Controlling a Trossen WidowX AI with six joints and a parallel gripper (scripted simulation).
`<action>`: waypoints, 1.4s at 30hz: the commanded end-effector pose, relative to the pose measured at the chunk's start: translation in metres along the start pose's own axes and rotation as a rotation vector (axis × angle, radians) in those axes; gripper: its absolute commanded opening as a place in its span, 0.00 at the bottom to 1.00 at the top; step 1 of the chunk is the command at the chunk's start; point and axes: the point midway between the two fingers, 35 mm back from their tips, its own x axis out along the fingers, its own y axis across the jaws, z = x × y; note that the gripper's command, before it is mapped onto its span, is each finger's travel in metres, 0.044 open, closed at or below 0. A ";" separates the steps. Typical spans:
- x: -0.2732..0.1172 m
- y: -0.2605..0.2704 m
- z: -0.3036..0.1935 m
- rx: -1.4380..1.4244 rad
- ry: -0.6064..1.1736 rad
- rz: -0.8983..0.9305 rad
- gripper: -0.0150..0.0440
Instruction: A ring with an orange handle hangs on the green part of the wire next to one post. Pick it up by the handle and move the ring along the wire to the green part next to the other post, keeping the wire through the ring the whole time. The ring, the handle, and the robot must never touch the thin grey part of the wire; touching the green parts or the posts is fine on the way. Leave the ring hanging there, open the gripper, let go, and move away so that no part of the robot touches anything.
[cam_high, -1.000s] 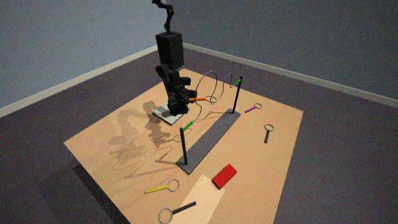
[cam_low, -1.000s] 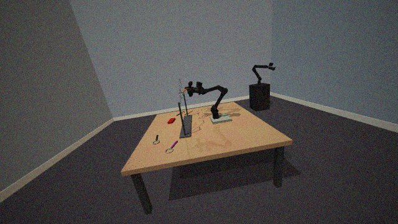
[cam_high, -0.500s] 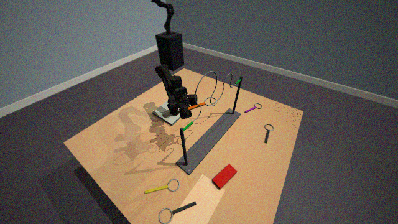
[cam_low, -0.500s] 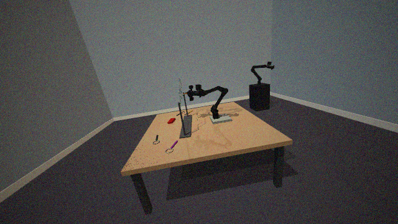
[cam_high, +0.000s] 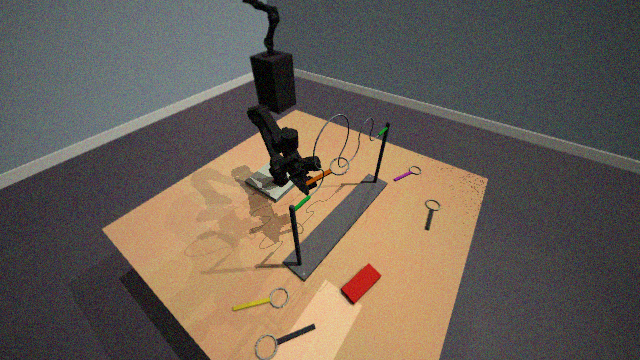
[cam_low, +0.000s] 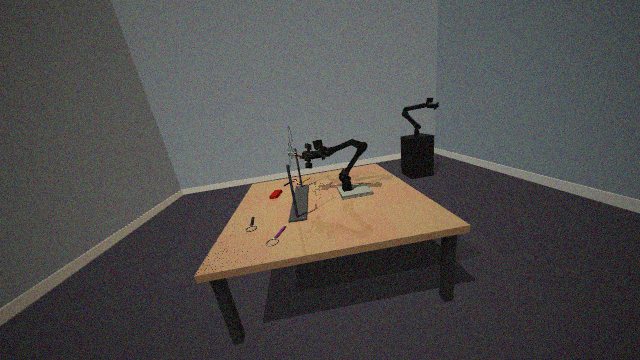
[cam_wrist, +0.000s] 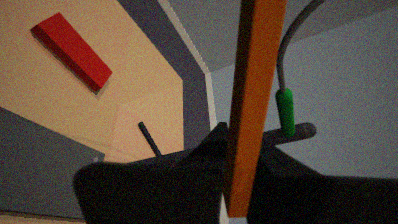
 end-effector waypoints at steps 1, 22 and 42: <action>-0.003 0.012 0.000 0.075 0.011 0.036 0.00; -0.026 0.085 0.023 0.524 0.066 0.298 0.00; -0.054 0.125 0.063 0.847 0.105 0.487 0.00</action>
